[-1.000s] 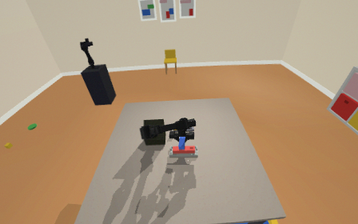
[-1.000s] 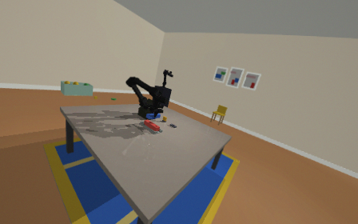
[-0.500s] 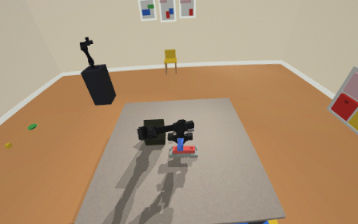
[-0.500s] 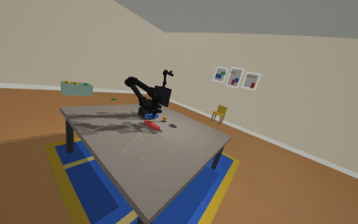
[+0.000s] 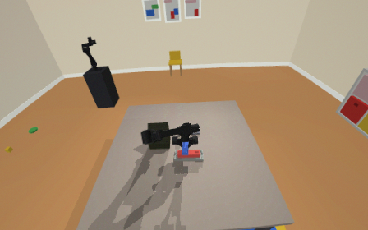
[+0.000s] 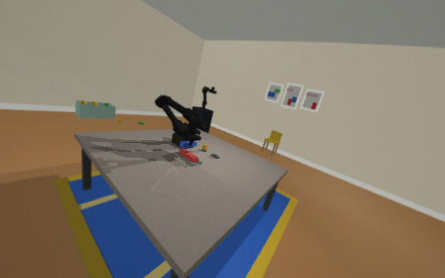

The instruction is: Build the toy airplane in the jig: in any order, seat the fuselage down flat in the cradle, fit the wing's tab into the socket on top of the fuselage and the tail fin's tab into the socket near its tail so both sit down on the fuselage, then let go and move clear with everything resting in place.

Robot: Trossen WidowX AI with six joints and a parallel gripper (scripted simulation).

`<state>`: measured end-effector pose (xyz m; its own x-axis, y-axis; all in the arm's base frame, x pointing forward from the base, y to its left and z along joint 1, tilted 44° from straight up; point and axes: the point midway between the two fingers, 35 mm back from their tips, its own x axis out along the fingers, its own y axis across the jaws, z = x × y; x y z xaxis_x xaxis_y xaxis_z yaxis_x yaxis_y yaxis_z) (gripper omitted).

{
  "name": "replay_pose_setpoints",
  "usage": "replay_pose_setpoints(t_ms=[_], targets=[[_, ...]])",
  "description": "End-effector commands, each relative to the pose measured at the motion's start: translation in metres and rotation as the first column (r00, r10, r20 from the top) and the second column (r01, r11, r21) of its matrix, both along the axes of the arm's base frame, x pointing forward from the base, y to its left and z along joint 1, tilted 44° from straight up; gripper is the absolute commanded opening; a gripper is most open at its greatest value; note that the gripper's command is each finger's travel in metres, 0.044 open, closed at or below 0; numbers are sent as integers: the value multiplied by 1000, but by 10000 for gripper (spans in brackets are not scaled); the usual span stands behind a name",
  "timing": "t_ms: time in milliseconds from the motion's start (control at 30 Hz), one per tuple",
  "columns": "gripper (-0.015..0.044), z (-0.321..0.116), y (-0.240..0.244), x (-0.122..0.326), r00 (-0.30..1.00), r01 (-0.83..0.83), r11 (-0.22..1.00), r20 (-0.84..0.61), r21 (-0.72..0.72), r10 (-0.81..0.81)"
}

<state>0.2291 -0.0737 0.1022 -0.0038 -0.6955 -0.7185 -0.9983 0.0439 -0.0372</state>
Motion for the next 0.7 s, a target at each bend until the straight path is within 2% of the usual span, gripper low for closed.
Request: replay_pose_setpoints(t_ms=[0, 667], targets=[[196, 0, -1, 0, 1000, -5, 1000, -2, -5, 5], [196, -14, -15, 1, 1000, -5, 1000, -2, -4, 5]])
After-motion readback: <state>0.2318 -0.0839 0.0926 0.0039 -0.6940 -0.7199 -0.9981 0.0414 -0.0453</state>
